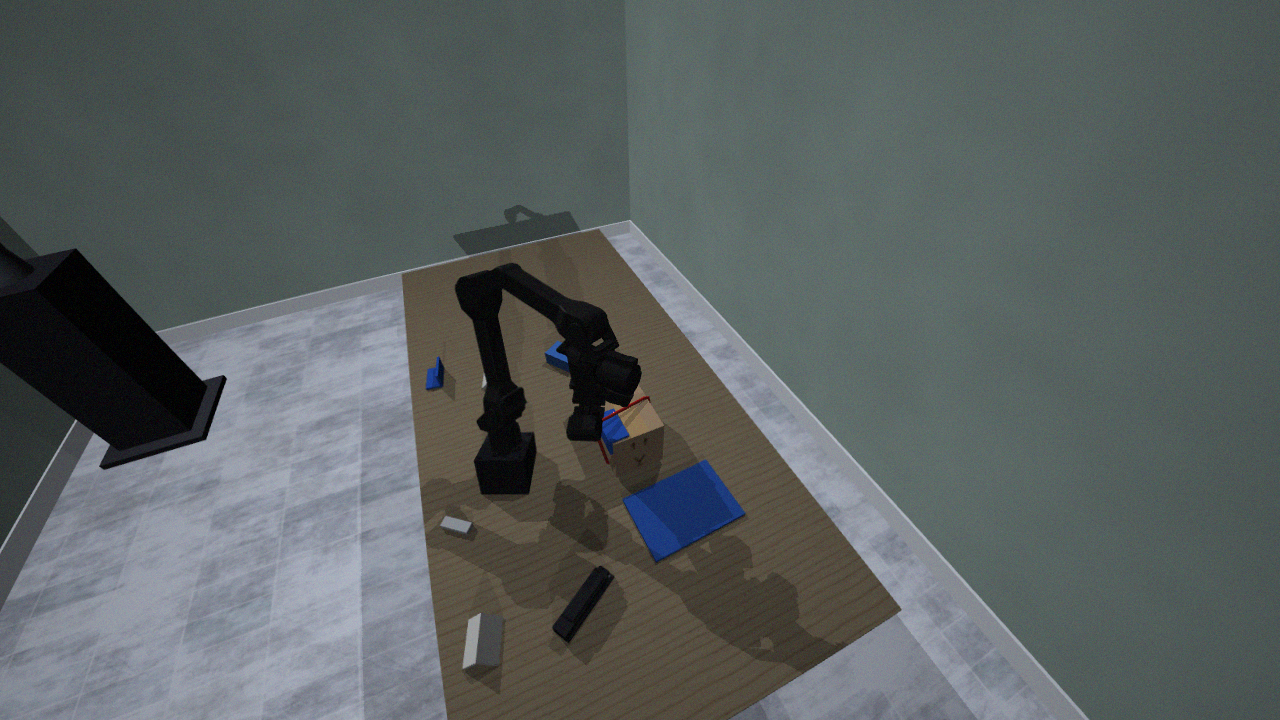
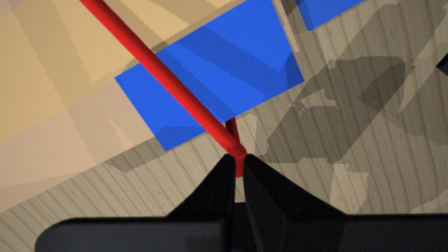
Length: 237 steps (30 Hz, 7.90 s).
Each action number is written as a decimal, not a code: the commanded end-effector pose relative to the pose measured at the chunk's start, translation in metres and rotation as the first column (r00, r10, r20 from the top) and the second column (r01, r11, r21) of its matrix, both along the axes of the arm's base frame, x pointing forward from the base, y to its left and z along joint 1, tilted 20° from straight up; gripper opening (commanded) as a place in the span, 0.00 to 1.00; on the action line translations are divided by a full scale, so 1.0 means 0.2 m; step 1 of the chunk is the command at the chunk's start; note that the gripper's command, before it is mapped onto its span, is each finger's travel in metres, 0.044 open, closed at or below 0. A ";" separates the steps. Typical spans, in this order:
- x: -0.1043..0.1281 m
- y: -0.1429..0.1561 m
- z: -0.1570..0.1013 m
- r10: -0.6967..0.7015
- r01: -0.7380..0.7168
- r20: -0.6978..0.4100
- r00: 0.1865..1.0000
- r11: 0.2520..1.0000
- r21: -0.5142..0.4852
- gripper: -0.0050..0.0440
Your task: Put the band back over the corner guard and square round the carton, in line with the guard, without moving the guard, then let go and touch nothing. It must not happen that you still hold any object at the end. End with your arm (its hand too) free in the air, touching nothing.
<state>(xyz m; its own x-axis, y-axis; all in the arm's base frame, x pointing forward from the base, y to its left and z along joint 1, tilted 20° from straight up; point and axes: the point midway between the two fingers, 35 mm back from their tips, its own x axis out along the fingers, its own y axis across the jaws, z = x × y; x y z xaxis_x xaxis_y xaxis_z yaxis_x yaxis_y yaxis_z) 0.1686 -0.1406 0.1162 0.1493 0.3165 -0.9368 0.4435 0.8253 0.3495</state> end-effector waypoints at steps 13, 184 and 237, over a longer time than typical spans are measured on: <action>-0.01 -0.04 -0.01 -0.001 0.001 -0.012 1.000 1.000 -0.007 0.10; 0.67 0.10 0.00 -0.001 0.001 -0.012 1.000 1.000 -0.008 0.10; 0.66 -0.05 -0.05 -0.001 0.001 -0.012 1.000 1.000 -0.007 0.10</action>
